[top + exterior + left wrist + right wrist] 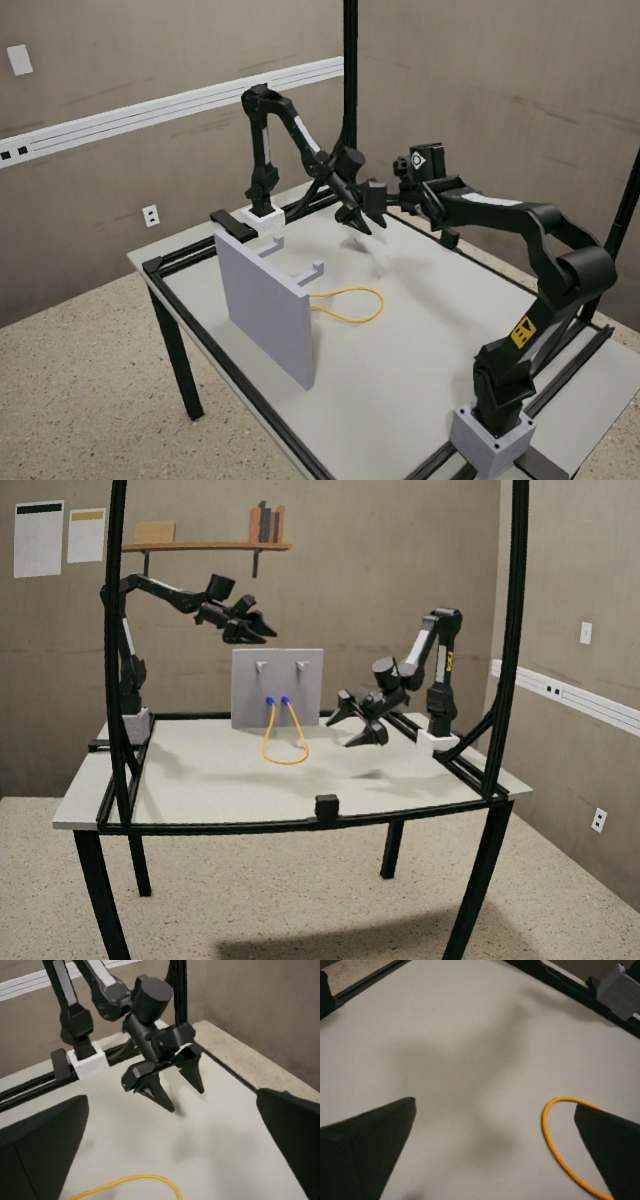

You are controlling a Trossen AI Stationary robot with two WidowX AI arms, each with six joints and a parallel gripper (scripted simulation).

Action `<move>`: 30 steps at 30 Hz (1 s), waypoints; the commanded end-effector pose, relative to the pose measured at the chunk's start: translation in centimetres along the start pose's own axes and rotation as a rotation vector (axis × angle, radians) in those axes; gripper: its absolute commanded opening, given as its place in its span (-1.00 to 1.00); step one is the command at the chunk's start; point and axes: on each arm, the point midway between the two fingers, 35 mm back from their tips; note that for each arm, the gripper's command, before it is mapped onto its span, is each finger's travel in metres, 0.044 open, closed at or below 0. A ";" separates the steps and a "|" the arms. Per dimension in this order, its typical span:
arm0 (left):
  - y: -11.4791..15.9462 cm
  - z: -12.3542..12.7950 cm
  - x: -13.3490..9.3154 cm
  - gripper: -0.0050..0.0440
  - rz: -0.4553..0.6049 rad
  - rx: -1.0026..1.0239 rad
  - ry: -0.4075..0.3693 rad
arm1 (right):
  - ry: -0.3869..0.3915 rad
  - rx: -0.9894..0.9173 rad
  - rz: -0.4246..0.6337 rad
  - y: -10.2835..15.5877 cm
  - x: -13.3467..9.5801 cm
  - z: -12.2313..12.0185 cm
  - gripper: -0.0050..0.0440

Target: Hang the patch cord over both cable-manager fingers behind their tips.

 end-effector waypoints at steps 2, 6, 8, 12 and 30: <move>-1.2 2.2 -3.2 1.00 -0.083 -0.034 -0.114 | 0.091 0.125 -0.054 0.7 2.5 -1.4 1.00; -1.5 3.4 -5.0 1.00 -0.129 -0.058 -0.181 | 0.146 0.213 -0.096 1.4 3.9 -2.5 1.00; -1.6 3.9 -5.9 1.00 -0.153 -0.071 -0.215 | 0.173 0.258 -0.117 1.8 4.5 -3.0 1.00; -1.8 4.7 -7.4 1.00 -0.189 -0.089 -0.265 | 0.213 0.325 -0.150 2.6 5.3 -3.9 1.00; -2.0 6.4 -11.5 1.00 -0.299 -0.141 -0.405 | 0.318 0.517 -0.257 5.0 6.8 -6.4 1.00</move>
Point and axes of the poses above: on each arm, the point midway between the two fingers, 35 mm back from their tips, its own x axis out along the fingers, its own z axis across the jaws, y = z × x, and after that the axes turned 15 degrees about x, right-handed
